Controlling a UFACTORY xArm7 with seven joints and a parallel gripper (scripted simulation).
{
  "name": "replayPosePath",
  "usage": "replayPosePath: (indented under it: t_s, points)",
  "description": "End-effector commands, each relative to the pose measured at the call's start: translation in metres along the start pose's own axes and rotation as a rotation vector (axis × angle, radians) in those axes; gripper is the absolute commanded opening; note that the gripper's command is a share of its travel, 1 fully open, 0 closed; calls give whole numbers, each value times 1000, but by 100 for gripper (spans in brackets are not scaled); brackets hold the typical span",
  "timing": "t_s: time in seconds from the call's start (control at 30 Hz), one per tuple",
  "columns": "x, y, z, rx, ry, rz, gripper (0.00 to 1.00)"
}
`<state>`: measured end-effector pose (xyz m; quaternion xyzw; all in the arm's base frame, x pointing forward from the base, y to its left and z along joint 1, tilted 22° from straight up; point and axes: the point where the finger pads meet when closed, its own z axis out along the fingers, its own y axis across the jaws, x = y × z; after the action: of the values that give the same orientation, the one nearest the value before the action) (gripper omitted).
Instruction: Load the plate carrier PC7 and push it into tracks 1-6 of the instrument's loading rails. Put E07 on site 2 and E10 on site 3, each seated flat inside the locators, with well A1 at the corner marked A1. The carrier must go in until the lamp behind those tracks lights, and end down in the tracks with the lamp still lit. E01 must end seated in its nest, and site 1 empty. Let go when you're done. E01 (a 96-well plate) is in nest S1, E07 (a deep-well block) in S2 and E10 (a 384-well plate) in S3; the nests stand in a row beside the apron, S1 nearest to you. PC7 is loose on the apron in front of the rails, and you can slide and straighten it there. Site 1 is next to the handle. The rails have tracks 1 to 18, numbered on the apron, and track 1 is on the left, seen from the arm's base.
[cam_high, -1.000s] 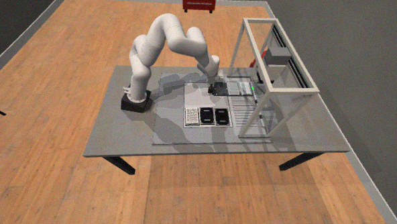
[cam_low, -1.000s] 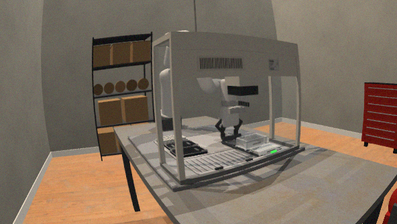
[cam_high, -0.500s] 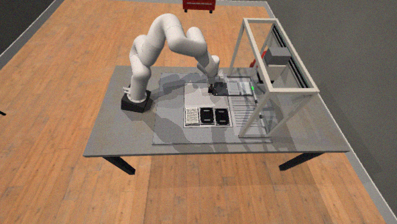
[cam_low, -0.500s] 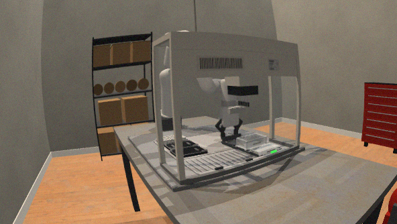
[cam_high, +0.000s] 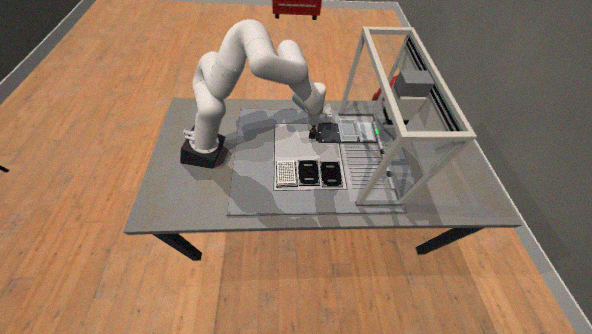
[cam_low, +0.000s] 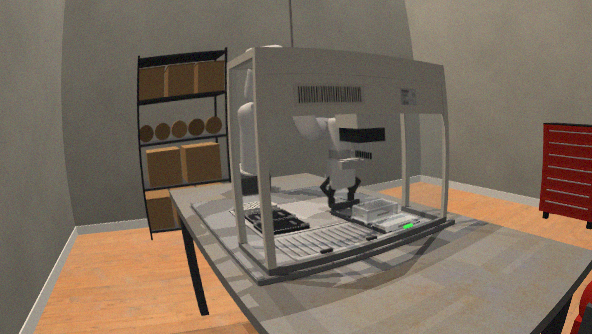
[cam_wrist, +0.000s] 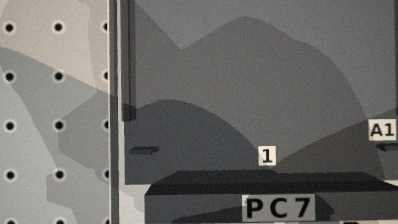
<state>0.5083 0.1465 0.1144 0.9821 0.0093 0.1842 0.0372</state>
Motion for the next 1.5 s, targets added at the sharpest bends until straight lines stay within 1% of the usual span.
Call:
replayPosePath:
  t_s: [0.0,0.13,0.3,0.37,0.87,0.93,1.47]
  points:
    - [0,-1,-1,2,4,0,82]
    - [0,-1,-1,2,4,0,82]
    - [0,-1,-10,2,4,0,82]
    - [0,-1,-10,2,4,0,82]
    - [0,-1,-35,2,4,0,82]
    - [0,-1,-35,2,4,0,82]
    - [0,-1,-60,2,4,0,82]
